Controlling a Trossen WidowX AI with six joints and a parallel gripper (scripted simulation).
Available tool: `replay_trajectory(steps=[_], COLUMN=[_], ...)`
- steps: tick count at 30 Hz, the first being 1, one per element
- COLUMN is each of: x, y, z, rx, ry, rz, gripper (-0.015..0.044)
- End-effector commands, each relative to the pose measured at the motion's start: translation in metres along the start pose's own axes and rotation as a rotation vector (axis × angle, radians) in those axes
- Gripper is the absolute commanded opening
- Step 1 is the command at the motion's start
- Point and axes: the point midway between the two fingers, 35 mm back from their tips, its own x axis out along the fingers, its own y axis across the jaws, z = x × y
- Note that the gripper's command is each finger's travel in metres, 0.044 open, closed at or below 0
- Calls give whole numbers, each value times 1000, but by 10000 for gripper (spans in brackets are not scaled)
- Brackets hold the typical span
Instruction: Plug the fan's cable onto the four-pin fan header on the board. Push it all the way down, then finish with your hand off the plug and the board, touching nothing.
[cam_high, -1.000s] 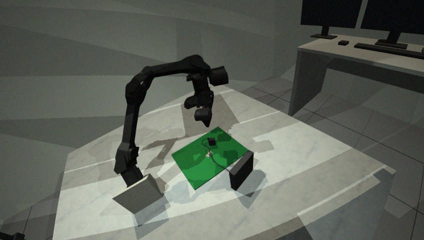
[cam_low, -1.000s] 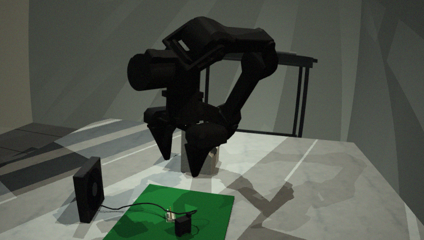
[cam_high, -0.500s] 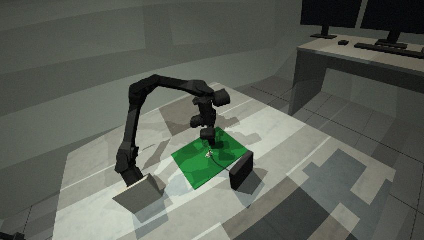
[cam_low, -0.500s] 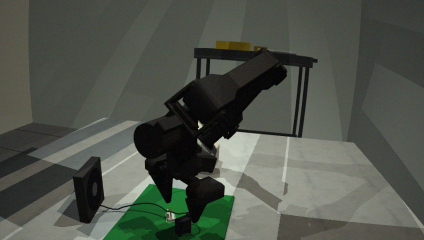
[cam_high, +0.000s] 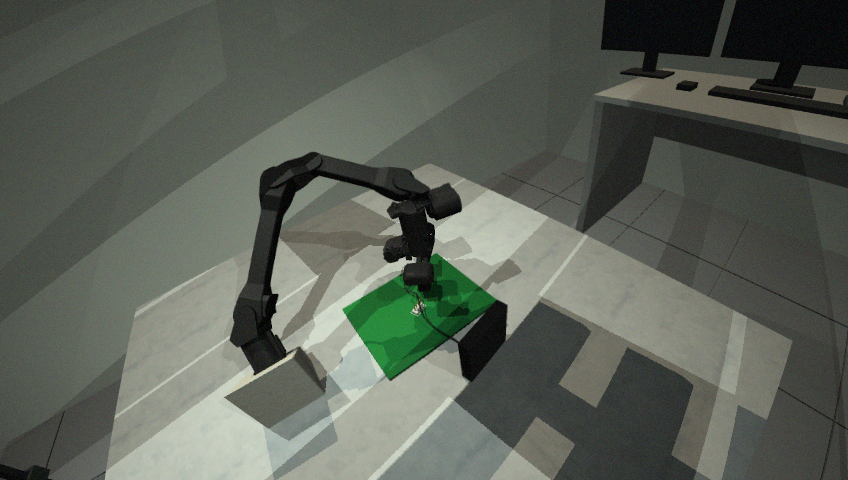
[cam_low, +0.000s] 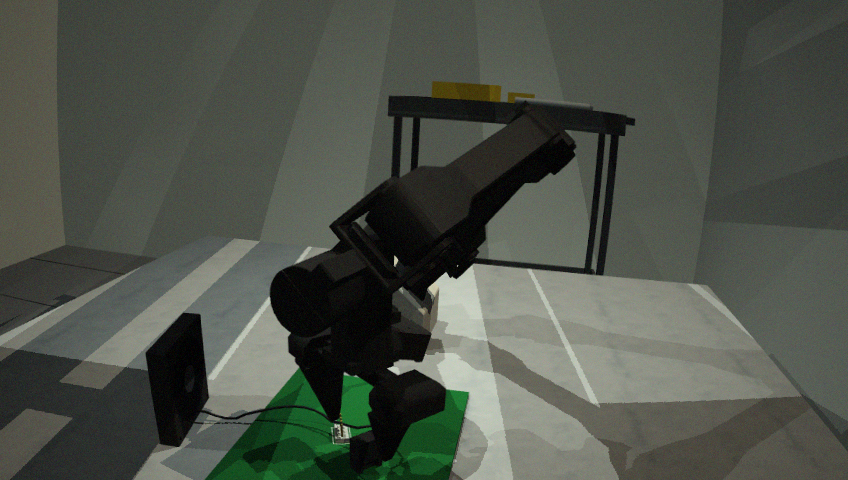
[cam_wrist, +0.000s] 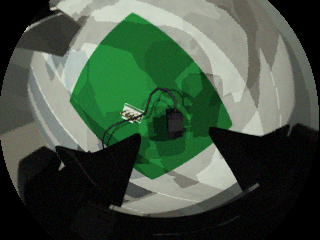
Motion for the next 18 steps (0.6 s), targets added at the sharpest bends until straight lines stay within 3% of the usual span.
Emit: replay_trajectory(steps=[1, 18], x=[7, 30], y=[0, 0], z=[1, 2], rx=[6, 6], ry=[-6, -7], rz=[-3, -4], gripper=[440, 440])
